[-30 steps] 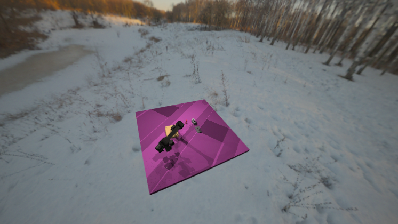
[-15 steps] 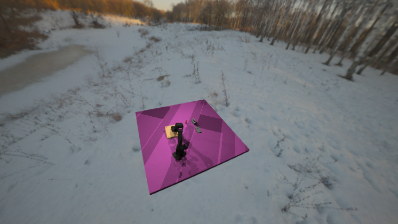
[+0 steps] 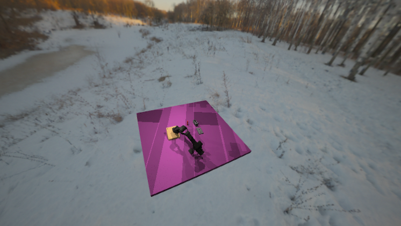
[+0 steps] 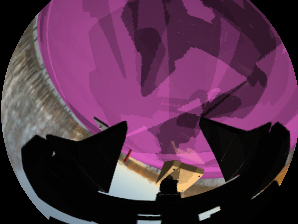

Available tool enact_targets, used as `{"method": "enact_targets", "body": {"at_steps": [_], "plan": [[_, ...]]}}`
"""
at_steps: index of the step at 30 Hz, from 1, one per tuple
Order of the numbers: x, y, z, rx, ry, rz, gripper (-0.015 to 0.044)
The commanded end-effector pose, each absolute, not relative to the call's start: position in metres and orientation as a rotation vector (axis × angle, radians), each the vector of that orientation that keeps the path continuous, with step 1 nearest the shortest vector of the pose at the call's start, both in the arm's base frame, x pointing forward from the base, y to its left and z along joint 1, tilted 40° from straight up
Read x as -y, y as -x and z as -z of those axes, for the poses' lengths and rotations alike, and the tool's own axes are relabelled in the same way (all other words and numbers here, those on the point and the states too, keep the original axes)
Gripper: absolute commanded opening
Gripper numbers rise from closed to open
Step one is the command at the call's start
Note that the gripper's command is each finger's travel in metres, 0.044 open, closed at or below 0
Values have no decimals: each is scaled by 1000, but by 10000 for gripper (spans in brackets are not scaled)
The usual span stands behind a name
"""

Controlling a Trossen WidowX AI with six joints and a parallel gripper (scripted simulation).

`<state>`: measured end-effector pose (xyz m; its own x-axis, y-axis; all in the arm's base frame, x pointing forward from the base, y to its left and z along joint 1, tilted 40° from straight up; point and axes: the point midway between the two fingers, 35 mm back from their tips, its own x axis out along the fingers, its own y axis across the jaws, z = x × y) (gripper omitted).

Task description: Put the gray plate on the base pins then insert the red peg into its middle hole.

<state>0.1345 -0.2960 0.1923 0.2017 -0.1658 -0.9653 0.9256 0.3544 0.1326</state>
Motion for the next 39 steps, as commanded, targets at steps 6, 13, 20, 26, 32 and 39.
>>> {"method": "enact_targets", "body": {"at_steps": [6, 13, 20, 26, 32, 39], "plan": [[250, -239, -155, -1205, -964, 1042, 440], [179, -311, -113, -1262, -945, 1231, 440], [96, -353, -76, -1212, -840, 1389, 440], [12, -369, -44, -1078, -720, 1478, 440], [-72, -368, -18, -810, -680, 1516, 440], [-104, -366, -7, -706, -682, 1500, 440]]}}
